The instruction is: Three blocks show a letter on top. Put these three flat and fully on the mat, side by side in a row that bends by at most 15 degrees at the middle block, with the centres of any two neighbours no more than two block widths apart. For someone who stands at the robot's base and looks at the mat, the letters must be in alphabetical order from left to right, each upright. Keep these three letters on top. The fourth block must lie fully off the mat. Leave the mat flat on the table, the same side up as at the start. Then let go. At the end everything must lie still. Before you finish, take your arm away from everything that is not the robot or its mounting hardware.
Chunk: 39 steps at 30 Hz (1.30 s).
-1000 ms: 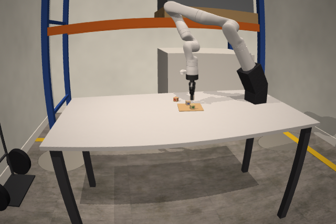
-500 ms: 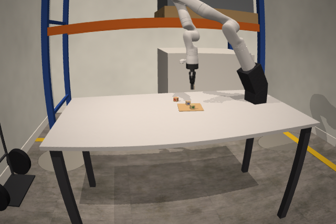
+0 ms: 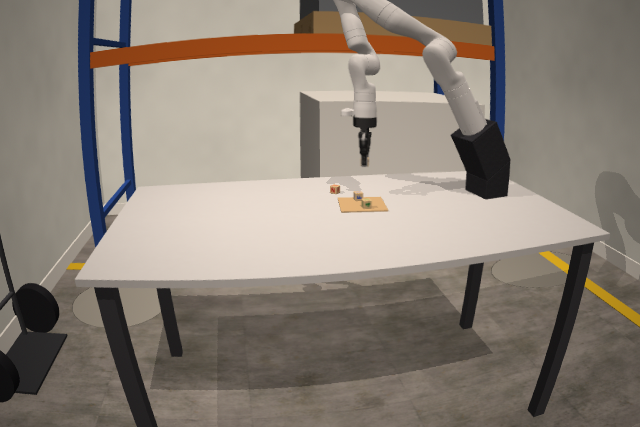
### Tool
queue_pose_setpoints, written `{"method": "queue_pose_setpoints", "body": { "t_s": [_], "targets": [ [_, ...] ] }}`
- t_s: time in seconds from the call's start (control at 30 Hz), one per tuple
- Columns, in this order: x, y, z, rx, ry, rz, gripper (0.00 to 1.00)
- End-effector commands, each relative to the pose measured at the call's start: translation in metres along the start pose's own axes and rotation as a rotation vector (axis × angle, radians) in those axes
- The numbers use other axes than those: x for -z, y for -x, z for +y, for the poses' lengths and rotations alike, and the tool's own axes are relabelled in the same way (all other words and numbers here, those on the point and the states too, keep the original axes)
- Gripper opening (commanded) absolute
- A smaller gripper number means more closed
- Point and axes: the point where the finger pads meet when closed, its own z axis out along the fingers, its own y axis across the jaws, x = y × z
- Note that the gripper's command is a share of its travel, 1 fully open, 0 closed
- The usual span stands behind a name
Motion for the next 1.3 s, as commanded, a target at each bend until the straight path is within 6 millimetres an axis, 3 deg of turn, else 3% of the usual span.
{"method": "queue_pose_setpoints", "body": {
  "t_s": [0.0,0.57,1.27],
  "targets": [
    [0.000,0.000,0.000,0.000,0.001,0.001,0.21],
    [0.000,0.000,-0.006,0.127,0.003,-0.003,0.21],
    [-0.001,0.000,-0.039,0.823,0.003,-0.016,0.21]
  ]
}}
